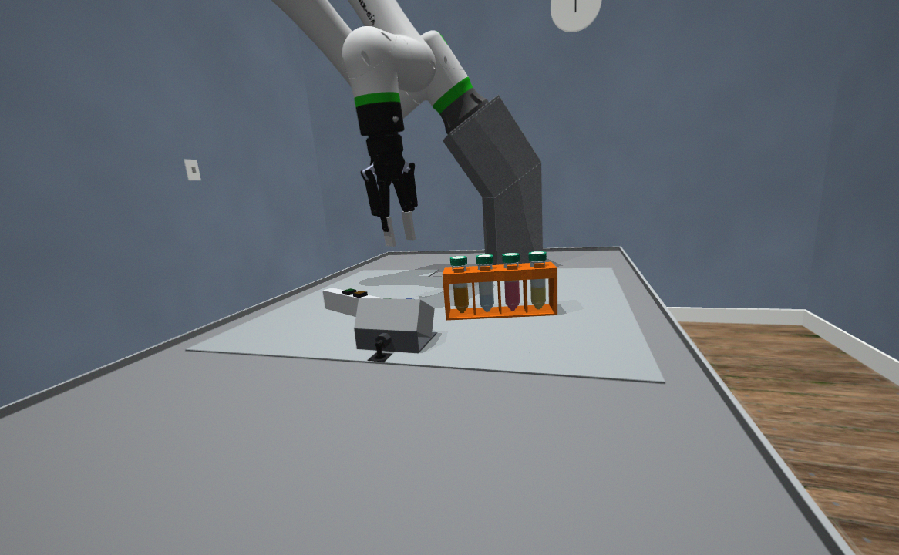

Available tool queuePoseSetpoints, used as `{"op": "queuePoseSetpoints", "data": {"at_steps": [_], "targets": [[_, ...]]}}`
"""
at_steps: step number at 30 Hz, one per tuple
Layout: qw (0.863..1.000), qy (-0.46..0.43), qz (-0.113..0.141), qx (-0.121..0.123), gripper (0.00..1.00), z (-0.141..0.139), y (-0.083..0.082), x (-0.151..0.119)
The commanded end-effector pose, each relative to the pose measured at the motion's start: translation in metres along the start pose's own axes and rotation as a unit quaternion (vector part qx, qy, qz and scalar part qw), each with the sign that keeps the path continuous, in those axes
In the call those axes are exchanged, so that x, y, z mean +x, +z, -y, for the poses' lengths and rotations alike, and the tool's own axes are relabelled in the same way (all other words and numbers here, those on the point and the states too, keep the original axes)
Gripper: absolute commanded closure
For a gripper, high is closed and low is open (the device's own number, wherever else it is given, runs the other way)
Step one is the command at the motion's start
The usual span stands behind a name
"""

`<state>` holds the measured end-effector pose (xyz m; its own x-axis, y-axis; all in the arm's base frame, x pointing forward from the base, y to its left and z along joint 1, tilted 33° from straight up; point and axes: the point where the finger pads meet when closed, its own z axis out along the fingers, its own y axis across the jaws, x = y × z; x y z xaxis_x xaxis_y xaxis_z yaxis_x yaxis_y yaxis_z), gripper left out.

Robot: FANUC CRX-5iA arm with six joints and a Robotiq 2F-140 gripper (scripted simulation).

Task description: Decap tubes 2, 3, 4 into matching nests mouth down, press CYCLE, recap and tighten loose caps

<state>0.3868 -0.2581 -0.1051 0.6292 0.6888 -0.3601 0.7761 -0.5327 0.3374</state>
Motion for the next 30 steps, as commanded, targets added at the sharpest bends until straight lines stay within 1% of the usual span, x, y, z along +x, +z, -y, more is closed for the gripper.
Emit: {"op": "queuePoseSetpoints", "data": {"at_steps": [1, 5, 6, 10, 12, 14, 16, 19, 22, 28, 30], "targets": [[0.999, -0.051, 0.0, -0.003, 0.65, -0.003, -0.002, 0.015], [0.993, -0.117, 0.0, -0.013, 0.65, -0.007, -0.004, 0.034], [0.992, -0.122, 0.0, -0.014, 0.65, -0.007, -0.004, 0.035], [0.982, -0.187, 0.0, -0.024, 0.65, -0.009, -0.007, 0.054], [0.98, -0.197, 0.0, -0.026, 0.65, -0.009, -0.008, 0.058], [0.973, -0.229, 0.001, -0.031, 0.65, -0.01, -0.009, 0.067], [0.973, -0.229, 0.001, -0.031, 0.65, -0.01, -0.009, 0.067], [0.962, -0.271, 0.002, -0.039, 0.65, -0.011, -0.012, 0.081], [0.955, -0.295, 0.003, -0.043, 0.65, -0.011, -0.016, 0.105], [0.938, -0.342, 0.005, -0.051, 0.65, -0.011, -0.016, 0.105], [0.938, -0.344, 0.005, -0.051, 0.65, -0.011, -0.016, 0.105]]}}
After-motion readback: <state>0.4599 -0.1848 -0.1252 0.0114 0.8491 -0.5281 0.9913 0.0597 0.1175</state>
